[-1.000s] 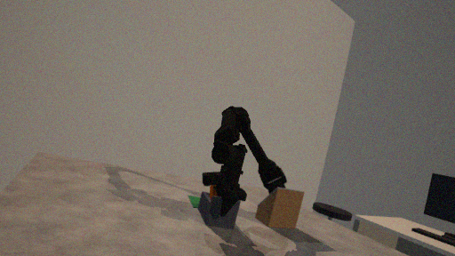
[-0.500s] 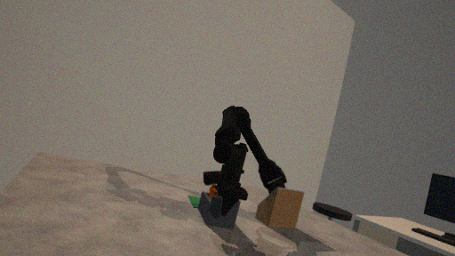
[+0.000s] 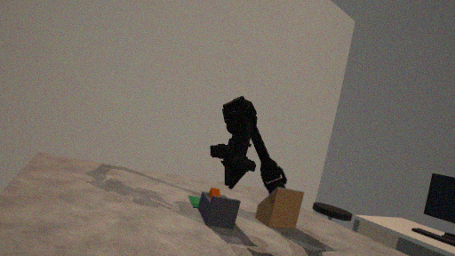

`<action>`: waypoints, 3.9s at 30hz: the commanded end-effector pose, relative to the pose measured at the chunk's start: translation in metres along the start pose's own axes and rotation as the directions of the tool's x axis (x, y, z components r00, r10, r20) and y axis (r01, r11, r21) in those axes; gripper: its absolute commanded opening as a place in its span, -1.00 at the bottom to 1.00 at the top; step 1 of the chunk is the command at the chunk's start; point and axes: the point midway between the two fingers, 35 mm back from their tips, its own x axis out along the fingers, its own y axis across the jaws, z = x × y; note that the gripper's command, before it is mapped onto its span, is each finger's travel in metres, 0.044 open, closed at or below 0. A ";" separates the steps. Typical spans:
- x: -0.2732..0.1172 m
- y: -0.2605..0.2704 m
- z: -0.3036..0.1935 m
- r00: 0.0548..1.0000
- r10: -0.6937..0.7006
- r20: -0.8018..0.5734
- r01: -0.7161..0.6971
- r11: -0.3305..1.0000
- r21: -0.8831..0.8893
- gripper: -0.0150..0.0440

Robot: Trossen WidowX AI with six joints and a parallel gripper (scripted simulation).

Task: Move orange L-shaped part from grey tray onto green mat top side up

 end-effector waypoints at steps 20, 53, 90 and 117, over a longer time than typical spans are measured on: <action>-0.018 -0.002 0.001 1.000 0.013 0.016 -0.013 1.000 0.005 0.12; -0.018 -0.002 0.001 1.000 0.013 0.016 -0.013 1.000 0.005 0.12; 0.054 -0.005 0.000 1.000 0.004 -0.003 -0.004 1.000 0.015 0.12; 0.087 -0.005 0.000 1.000 0.003 -0.003 -0.003 1.000 0.015 0.12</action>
